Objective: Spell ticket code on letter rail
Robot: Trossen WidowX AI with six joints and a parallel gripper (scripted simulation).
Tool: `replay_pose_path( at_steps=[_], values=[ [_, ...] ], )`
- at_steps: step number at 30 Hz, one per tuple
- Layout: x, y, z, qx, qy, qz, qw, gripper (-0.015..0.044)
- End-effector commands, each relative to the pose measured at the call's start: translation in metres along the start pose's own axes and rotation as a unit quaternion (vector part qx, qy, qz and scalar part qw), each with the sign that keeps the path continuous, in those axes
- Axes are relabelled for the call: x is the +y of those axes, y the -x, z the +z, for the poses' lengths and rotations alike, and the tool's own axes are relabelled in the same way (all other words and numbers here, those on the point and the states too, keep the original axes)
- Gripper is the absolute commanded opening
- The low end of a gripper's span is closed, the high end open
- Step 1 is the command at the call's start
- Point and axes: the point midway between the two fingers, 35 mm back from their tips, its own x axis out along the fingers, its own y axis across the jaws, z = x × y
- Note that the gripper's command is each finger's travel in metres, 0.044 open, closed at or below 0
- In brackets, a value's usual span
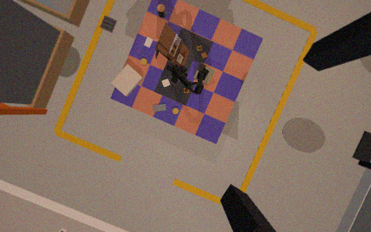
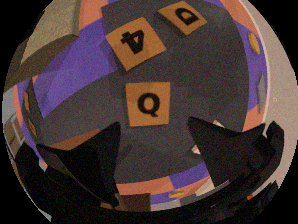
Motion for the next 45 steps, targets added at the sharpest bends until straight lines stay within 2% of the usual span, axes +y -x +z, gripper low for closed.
replay_pose_path(
  at_steps=[1, 45],
  values=[
    [0.002, -0.018, 0.003, -0.005, -0.002, 0.003, 1.000, 0.0340],
    [0.002, -0.041, 0.005, -0.005, -0.002, 0.002, 1.000, 0.0340]
  ],
)
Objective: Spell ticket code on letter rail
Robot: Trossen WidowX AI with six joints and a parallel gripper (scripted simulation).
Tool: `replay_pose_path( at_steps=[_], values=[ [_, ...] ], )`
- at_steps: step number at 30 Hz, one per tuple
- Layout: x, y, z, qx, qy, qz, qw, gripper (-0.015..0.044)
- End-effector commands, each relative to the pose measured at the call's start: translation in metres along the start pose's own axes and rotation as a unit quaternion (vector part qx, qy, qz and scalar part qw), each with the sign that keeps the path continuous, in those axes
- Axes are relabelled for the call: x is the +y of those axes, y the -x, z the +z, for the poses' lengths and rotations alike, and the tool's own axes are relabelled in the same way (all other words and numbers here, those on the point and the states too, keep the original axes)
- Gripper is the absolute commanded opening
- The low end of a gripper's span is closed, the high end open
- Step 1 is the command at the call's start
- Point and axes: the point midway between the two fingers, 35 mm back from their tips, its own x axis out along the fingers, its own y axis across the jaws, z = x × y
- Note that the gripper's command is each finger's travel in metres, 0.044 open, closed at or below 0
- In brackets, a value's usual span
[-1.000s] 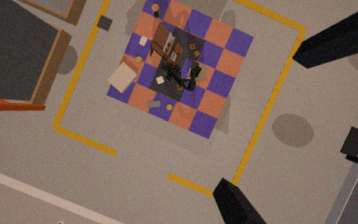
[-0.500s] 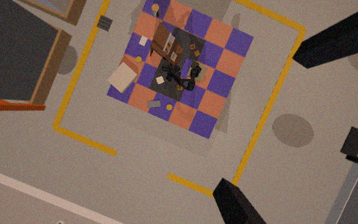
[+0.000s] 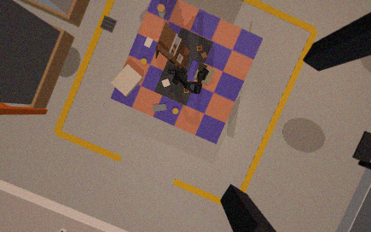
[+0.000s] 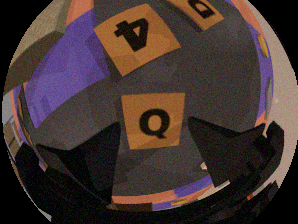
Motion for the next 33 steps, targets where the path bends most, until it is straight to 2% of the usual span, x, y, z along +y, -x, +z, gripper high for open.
replay_pose_path(
  at_steps=[1, 16, 25, 33],
  values=[
    [0.001, 0.000, 0.000, 0.001, -0.002, 0.002, 1.000, 0.0333],
    [0.000, 0.000, 0.000, 0.001, -0.002, 0.002, 1.000, 0.0233],
    [0.000, 0.006, 0.001, 0.001, -0.002, 0.002, 1.000, 0.0000],
    [0.000, 0.011, 0.001, 0.001, -0.002, 0.002, 1.000, 0.0000]
  ],
)
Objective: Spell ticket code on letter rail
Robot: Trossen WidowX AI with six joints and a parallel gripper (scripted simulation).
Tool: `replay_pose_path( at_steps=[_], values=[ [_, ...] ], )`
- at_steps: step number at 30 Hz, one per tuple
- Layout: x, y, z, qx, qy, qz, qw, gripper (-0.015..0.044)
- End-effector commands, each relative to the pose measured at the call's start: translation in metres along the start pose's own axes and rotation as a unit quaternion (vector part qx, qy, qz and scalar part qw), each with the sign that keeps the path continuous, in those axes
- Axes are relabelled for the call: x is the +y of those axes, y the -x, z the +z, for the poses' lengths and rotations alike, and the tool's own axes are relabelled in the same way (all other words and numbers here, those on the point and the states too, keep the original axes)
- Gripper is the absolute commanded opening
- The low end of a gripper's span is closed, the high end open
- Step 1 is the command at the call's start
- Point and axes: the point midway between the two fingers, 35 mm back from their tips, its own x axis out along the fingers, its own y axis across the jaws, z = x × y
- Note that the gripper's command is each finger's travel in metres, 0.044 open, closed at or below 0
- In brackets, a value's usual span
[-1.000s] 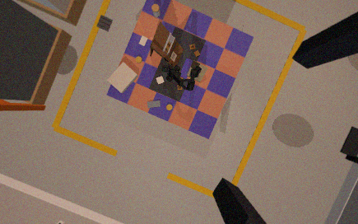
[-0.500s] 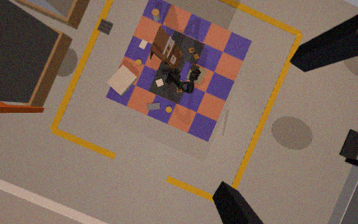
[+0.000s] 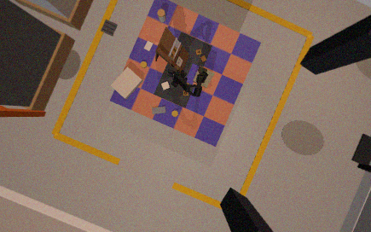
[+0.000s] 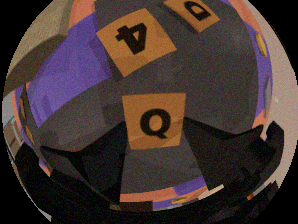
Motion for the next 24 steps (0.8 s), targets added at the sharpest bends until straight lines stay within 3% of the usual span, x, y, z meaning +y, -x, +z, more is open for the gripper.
replay_pose_path(
  at_steps=[1, 24],
  values=[
    [0.000, 0.003, 0.000, 0.000, 0.002, 0.000, 1.000, 0.0000],
    [0.002, 0.017, -0.001, 0.000, 0.002, 0.000, 1.000, 0.0000]
  ],
)
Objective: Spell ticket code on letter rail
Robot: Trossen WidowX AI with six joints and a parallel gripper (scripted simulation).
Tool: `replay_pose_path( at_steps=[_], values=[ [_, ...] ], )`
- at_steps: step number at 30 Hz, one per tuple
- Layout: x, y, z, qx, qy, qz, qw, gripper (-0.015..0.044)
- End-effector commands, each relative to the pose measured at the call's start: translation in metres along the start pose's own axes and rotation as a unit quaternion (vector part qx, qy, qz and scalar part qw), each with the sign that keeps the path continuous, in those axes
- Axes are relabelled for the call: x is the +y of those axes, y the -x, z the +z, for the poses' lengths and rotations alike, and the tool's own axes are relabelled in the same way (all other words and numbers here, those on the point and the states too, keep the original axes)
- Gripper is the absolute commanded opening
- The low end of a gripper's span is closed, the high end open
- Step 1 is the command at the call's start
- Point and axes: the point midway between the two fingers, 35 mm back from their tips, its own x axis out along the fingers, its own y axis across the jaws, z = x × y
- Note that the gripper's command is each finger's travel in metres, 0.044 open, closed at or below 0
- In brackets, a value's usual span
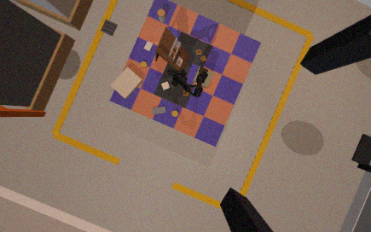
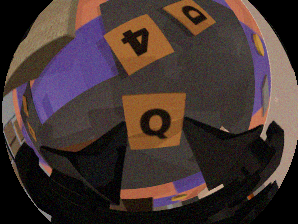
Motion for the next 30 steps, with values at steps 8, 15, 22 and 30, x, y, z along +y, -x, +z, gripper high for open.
replay_pose_path(
  at_steps=[8, 15, 22, 30],
  values=[
    [0.000, 0.004, -0.001, 0.001, -0.003, -0.001, 1.000, 0.0000],
    [-0.004, 0.011, -0.018, 0.023, -0.051, -0.013, 0.998, 0.0000],
    [-0.009, 0.021, -0.035, 0.050, -0.098, -0.028, 0.993, 0.0000],
    [-0.013, 0.038, -0.055, 0.088, -0.146, -0.050, 0.984, 0.0000]
  ],
)
